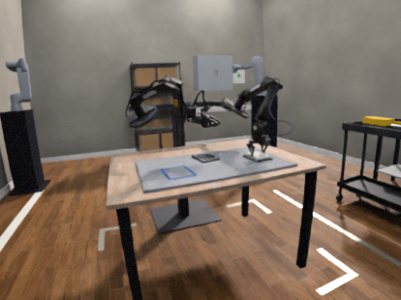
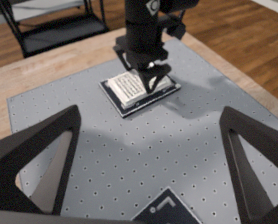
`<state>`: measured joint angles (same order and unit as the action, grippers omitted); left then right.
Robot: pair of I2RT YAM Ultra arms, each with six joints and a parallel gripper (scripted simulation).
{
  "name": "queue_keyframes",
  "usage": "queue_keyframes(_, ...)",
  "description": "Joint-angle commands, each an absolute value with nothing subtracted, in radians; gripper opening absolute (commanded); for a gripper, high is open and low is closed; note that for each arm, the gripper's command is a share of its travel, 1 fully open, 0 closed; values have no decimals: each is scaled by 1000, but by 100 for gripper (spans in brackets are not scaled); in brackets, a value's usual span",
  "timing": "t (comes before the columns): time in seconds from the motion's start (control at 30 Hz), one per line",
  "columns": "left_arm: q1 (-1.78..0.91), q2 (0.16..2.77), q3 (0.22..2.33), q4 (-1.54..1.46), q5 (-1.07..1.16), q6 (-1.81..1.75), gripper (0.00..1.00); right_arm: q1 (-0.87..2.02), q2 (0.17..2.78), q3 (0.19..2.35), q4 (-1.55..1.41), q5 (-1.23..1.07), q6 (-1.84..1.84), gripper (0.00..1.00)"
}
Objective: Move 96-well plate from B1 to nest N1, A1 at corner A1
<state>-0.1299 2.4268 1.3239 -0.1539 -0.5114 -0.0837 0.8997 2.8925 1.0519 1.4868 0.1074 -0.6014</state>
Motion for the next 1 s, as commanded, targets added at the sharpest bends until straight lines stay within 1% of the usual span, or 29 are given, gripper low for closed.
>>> queue_keyframes(0.0,-137,2422,1308,-140,-528,-86,100,910,2875,1063,1488,100,-602,100)
queue_keyframes(0.67,-176,2332,1252,-207,-543,-122,100,910,2875,1063,1488,100,-602,100)
queue_keyframes(0.97,-269,2136,1221,-394,-568,-220,100,910,2875,1063,1488,100,-602,100)
